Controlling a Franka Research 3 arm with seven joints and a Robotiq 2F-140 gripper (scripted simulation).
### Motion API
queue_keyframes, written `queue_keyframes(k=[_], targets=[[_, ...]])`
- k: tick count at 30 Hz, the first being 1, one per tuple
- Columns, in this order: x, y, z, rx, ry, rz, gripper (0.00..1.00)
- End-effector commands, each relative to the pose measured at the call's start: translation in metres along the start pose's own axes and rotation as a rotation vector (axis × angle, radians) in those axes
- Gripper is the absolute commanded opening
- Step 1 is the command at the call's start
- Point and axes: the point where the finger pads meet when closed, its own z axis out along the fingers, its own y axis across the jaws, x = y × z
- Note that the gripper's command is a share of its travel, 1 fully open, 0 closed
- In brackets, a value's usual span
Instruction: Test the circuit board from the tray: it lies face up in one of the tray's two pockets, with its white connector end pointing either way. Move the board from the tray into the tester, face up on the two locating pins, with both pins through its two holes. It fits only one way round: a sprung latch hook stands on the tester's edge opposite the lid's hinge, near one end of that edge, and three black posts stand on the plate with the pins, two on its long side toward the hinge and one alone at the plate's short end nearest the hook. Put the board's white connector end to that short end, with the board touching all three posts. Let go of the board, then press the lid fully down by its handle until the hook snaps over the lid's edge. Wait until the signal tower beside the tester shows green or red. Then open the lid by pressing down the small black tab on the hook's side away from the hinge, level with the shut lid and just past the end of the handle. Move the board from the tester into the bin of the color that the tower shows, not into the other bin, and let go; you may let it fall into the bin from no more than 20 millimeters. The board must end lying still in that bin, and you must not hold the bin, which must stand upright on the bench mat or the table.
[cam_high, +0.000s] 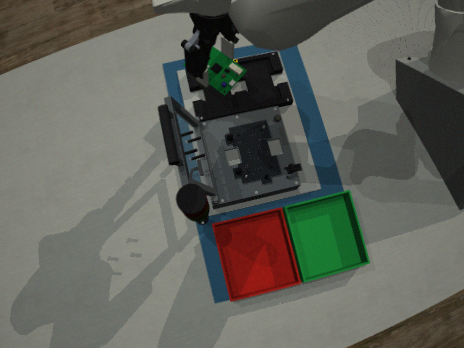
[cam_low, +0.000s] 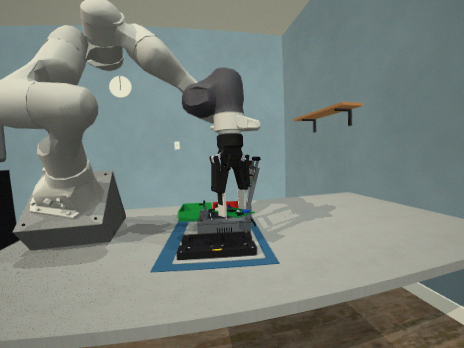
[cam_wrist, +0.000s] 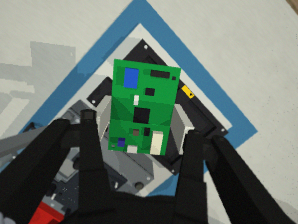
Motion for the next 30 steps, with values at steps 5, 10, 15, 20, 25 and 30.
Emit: queue_keyframes(k=[5,10,15,20,25,30], targets=[[-0.0044,-0.0016,-0.0008,0.002,-0.015,0.246,0.46],[-0.0044,-0.0016,-0.0008,0.002,-0.015,0.325,0.46],[-0.0044,-0.0016,-0.0008,0.001,-0.015,0.419,0.46],[-0.0044,-0.0016,-0.0008,0.000,-0.015,0.514,0.46],[-0.0044,-0.0016,-0.0008,0.000,-0.015,0.583,0.46],[-0.0044,-0.0016,-0.0008,0.000,-0.015,0.613,0.46]])
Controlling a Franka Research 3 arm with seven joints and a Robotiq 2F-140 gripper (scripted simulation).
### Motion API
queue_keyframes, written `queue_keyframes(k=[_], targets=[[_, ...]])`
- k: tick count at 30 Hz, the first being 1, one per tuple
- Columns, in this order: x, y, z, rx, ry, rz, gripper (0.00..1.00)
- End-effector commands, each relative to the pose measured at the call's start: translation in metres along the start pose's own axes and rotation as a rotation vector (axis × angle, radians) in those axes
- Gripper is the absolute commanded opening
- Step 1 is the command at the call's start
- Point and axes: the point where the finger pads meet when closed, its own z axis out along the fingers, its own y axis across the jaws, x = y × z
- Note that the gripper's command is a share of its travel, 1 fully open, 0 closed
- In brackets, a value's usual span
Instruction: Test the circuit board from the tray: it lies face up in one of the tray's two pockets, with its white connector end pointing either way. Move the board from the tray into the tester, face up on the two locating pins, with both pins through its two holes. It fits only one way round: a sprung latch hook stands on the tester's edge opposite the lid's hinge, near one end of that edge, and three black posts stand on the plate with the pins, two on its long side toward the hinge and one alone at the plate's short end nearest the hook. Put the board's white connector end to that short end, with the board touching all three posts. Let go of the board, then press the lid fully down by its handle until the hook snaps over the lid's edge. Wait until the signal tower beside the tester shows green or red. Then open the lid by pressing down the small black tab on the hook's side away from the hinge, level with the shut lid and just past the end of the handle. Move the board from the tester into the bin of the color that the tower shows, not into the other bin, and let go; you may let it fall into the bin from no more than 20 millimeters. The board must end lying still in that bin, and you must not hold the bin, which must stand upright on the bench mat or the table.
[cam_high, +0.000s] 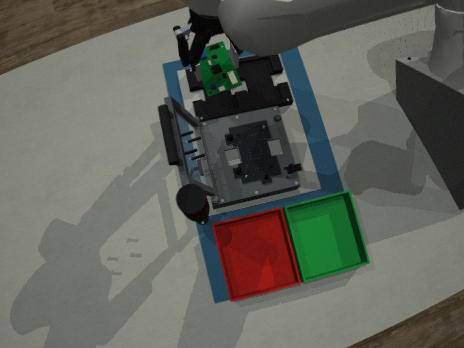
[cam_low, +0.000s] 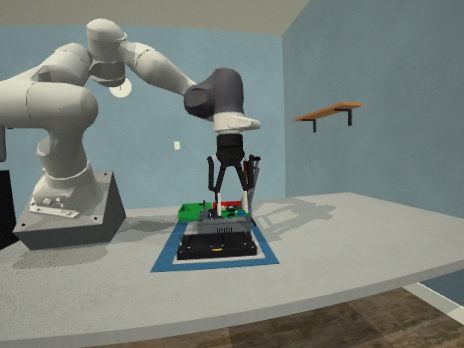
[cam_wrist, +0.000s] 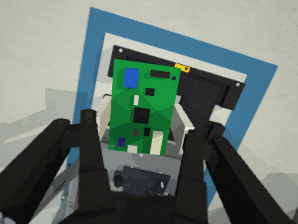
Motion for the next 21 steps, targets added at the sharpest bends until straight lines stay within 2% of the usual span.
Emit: queue_keyframes(k=[1,21], targets=[[-0.0038,-0.0004,-0.0012,-0.001,-0.010,0.100,0.46],[-0.0038,-0.0004,-0.0012,-0.001,-0.010,0.144,0.46]])
